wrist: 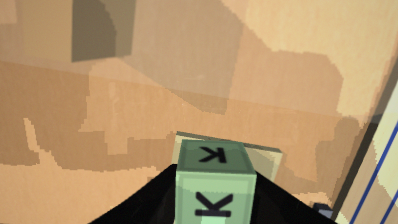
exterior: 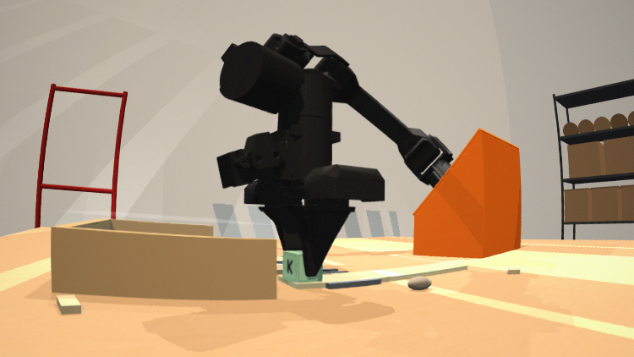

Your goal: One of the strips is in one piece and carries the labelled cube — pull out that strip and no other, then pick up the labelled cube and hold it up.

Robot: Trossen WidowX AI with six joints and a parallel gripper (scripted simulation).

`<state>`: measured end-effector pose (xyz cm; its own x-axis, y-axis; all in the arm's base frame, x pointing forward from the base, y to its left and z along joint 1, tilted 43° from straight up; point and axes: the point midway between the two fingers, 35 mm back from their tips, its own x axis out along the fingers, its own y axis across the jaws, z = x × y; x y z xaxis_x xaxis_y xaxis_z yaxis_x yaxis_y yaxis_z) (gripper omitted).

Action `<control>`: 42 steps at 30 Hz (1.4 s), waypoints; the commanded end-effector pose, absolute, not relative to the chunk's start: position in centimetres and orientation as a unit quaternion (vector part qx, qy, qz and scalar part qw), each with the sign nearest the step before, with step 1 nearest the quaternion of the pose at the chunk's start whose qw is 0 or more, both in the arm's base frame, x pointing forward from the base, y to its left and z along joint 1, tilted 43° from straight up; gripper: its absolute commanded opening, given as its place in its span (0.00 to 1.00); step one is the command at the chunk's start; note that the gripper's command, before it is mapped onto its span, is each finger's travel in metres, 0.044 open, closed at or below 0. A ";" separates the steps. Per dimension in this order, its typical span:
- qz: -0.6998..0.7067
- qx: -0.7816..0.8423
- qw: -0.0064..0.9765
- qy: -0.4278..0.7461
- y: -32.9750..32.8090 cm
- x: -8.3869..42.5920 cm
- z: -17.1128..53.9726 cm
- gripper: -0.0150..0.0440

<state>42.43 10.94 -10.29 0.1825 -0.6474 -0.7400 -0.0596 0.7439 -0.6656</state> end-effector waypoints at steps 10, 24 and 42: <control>-0.205 -0.294 0.711 0.605 11.5 39.3 -8.4 0.25; -0.205 -0.297 0.710 0.605 11.4 35.6 -6.6 0.25; -0.205 -0.298 0.709 0.606 9.2 29.9 -6.1 0.25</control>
